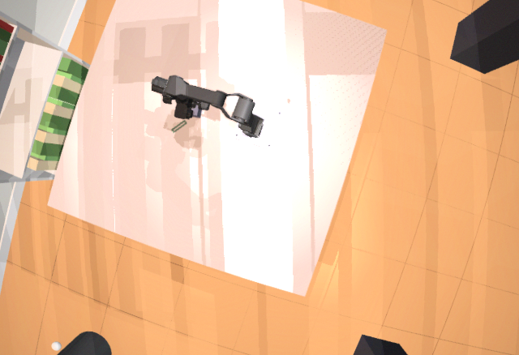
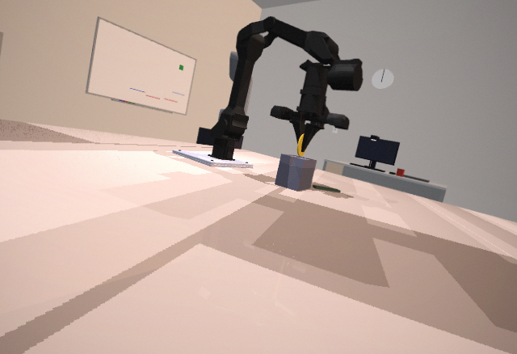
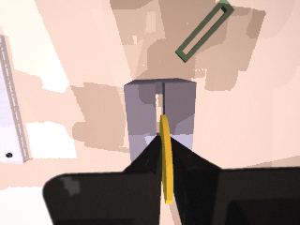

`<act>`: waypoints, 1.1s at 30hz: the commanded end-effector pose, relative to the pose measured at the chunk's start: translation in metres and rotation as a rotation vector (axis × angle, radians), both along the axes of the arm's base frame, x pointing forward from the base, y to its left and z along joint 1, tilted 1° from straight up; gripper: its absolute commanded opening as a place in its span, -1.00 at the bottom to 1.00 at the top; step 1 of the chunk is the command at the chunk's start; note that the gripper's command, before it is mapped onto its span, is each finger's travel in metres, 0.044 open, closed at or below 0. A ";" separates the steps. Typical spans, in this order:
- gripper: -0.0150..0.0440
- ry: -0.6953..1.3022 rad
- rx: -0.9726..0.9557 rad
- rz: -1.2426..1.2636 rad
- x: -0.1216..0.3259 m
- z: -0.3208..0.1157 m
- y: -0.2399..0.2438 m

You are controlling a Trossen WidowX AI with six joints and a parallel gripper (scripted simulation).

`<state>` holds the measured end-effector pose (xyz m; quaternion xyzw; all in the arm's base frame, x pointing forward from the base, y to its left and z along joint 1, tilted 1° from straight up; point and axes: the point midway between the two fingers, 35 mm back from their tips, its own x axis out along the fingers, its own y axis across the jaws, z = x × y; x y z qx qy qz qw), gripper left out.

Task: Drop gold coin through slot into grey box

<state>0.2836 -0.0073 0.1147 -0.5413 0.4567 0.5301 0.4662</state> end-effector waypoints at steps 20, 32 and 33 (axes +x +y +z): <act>0.50 0.000 0.000 0.000 0.000 0.013 0.000; 1.00 0.010 0.000 0.000 -0.006 0.061 0.000; 1.00 0.010 0.000 0.000 -0.006 0.061 0.000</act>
